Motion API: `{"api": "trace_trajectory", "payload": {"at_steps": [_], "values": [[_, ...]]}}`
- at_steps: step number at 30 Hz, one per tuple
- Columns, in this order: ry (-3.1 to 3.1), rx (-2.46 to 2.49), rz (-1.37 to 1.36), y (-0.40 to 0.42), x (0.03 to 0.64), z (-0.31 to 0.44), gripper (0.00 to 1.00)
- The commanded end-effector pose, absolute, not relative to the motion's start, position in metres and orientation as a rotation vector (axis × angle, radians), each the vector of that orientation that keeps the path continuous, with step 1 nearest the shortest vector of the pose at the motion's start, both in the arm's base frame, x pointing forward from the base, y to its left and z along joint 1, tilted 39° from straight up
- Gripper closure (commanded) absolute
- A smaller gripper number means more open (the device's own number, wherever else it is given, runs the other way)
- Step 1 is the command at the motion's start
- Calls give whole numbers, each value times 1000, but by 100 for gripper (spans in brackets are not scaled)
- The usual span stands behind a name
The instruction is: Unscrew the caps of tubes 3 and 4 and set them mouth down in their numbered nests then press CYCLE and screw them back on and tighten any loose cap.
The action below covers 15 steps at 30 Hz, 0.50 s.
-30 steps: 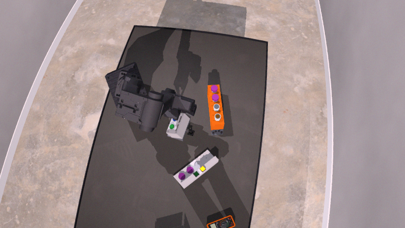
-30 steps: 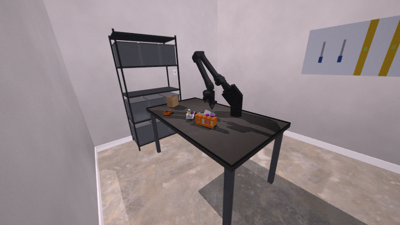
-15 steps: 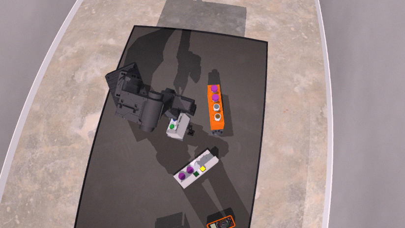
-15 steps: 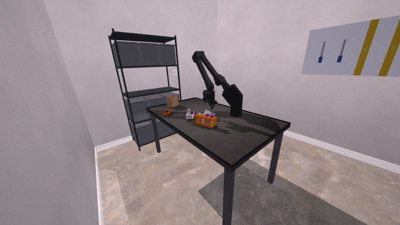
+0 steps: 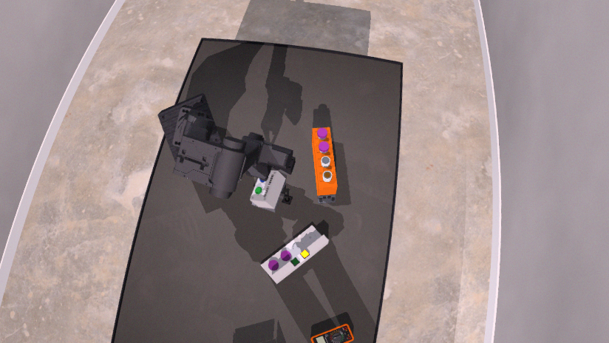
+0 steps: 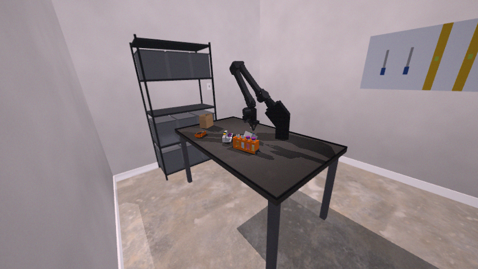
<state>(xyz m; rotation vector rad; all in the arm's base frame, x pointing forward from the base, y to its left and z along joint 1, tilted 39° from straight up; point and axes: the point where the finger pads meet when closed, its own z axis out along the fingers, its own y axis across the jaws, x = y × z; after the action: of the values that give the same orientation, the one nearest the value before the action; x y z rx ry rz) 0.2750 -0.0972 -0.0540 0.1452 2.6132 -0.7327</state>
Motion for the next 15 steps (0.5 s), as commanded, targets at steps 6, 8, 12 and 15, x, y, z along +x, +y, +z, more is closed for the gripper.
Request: {"api": "trace_trajectory", "payload": {"at_steps": [6,8,12,15], "values": [[2623,148,-734,-97,271,-56,100],[2623,148,-734,-97,271,-56,100],[2558,395,-671,-112,283,-42,0],[2471,650,-591,-128,295,-27,0]]}}
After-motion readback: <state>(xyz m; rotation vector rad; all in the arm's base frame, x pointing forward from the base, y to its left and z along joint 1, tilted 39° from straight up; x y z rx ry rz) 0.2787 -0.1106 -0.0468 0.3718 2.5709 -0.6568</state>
